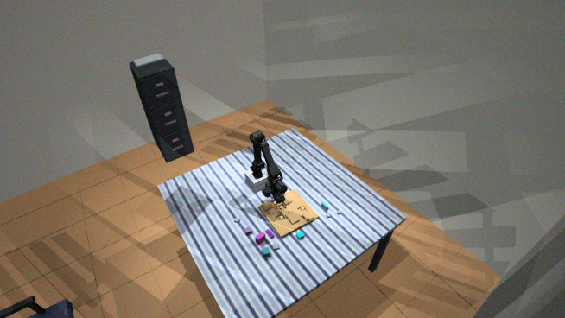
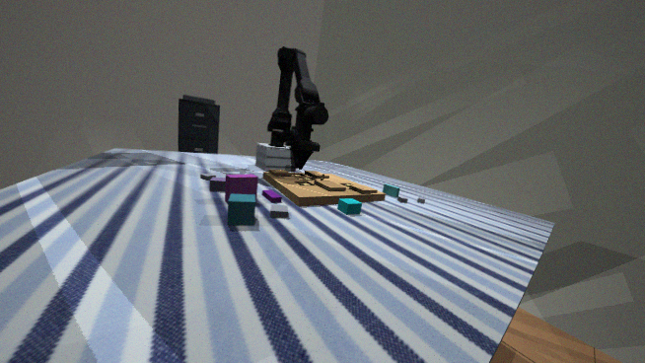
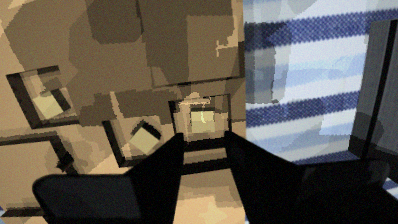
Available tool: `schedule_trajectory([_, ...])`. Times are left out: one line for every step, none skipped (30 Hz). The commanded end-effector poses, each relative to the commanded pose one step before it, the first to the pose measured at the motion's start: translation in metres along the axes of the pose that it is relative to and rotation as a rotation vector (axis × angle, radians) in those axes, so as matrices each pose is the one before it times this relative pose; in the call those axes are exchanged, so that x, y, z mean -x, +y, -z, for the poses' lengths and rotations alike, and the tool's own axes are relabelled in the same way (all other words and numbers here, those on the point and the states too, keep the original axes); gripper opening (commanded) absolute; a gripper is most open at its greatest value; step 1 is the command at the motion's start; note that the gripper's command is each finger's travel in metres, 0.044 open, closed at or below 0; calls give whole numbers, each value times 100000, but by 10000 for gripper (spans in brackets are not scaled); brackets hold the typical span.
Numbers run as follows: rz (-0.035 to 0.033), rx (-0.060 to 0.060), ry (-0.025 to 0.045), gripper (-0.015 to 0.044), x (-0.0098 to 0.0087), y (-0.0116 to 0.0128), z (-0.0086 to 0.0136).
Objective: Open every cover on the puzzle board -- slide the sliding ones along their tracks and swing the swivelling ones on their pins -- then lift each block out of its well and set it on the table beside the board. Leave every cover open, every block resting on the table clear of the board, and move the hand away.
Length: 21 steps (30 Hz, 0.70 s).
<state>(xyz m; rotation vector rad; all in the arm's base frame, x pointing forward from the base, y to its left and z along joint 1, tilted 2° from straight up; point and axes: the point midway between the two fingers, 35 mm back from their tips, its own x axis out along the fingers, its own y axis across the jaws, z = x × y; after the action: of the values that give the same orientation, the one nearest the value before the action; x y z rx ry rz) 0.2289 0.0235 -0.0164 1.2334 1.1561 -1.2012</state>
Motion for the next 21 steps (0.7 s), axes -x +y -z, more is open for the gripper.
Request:
schedule_trajectory([54, 20, 410, 144, -372, -2, 58])
schedule_trajectory([1, 0, 0, 144, -98, 2, -3])
schedule_trajectory([1, 0, 0, 144, -98, 1, -3])
schedule_trajectory([1, 0, 0, 144, -98, 0, -3])
schedule_trajectory([1, 0, 0, 144, -98, 0, -3])
schedule_trajectory([1, 0, 0, 144, -98, -1, -2])
schedule_trajectory([1, 0, 0, 144, -98, -1, -2])
schedule_trajectory([1, 0, 0, 144, -98, -1, -2])
schedule_trajectory([1, 0, 0, 144, -97, -1, -2])
schedule_trajectory([1, 0, 0, 144, -97, -1, -2])
schedule_trajectory([1, 0, 0, 144, -97, -1, -1])
schedule_trajectory([1, 0, 0, 144, -97, -1, -1])
schedule_trajectory([1, 0, 0, 144, -97, -1, -1])
schedule_trajectory([1, 0, 0, 144, -97, -2, -1])
schedule_trajectory([1, 0, 0, 144, -97, -2, -1])
schedule_trajectory([1, 0, 0, 144, -97, -3, -1])
schedule_trajectory([1, 0, 0, 144, -77, -2, -1])
schedule_trajectory([1, 0, 0, 144, -47, -2, -1])
schedule_trajectory([0, 0, 0, 144, -16, -1, 0])
schedule_trajectory([0, 0, 0, 144, 0, 0, 0])
schedule_trajectory([0, 0, 0, 144, 0, 0, 0])
